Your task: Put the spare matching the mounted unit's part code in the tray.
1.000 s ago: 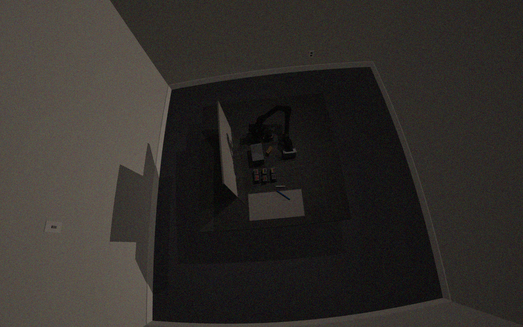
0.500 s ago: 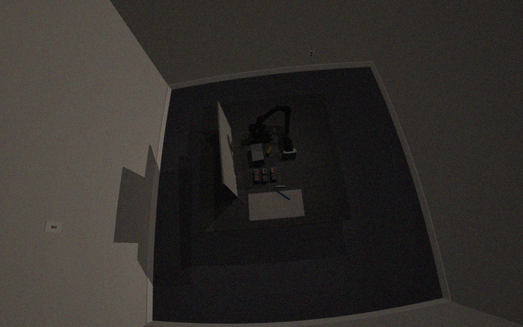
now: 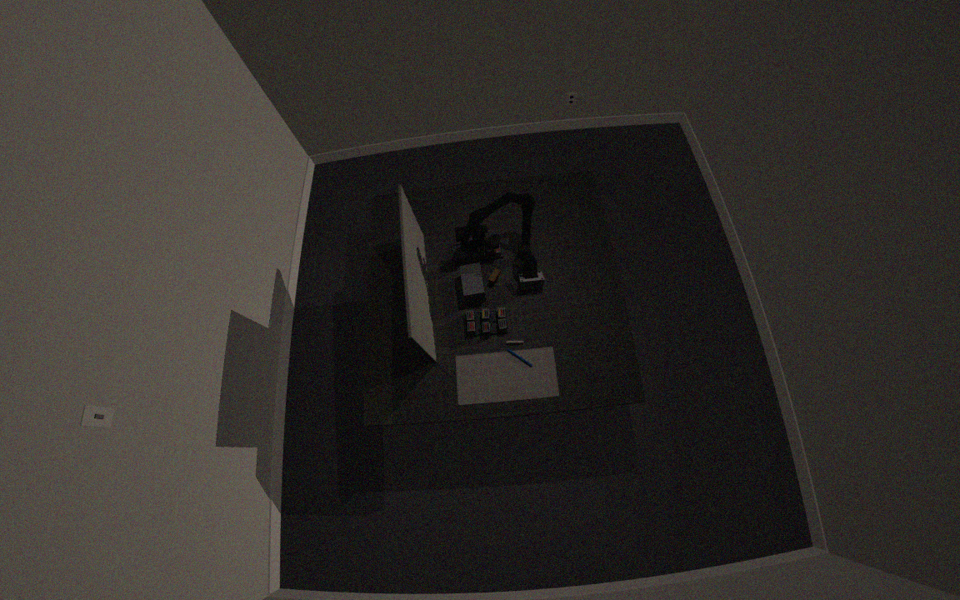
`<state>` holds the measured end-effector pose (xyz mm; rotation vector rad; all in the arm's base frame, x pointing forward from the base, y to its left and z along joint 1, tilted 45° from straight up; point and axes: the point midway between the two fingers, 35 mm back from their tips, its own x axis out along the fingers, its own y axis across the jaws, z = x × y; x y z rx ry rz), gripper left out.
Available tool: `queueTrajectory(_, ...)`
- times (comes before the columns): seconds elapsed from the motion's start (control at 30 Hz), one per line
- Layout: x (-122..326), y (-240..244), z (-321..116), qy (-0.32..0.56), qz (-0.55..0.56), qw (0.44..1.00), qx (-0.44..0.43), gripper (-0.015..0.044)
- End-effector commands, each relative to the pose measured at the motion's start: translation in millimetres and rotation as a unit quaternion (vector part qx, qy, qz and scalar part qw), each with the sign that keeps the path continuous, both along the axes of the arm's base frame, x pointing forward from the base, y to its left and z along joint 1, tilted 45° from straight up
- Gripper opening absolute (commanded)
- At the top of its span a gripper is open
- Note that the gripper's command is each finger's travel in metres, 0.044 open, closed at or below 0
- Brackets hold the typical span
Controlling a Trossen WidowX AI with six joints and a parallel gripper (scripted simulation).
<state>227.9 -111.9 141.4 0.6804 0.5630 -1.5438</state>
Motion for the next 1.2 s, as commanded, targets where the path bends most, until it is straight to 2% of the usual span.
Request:
queueTrajectory(0.0, 2.5, 14.6, 13.9, -0.002, 0.001, 1.0, 0.003, 0.0)
queueTrajectory(0.23, 0.2, 37.5, 38.4, -0.001, 0.001, 1.0, -0.001, 0.0)
queueTrajectory(0.67, -1.4, 47.6, 55.0, 0.0, 0.001, 1.0, -0.001, 0.0)
queueTrajectory(1.17, 56.5, 41.4, 63.6, -0.004, -0.002, 1.0, 0.002, 0.0)
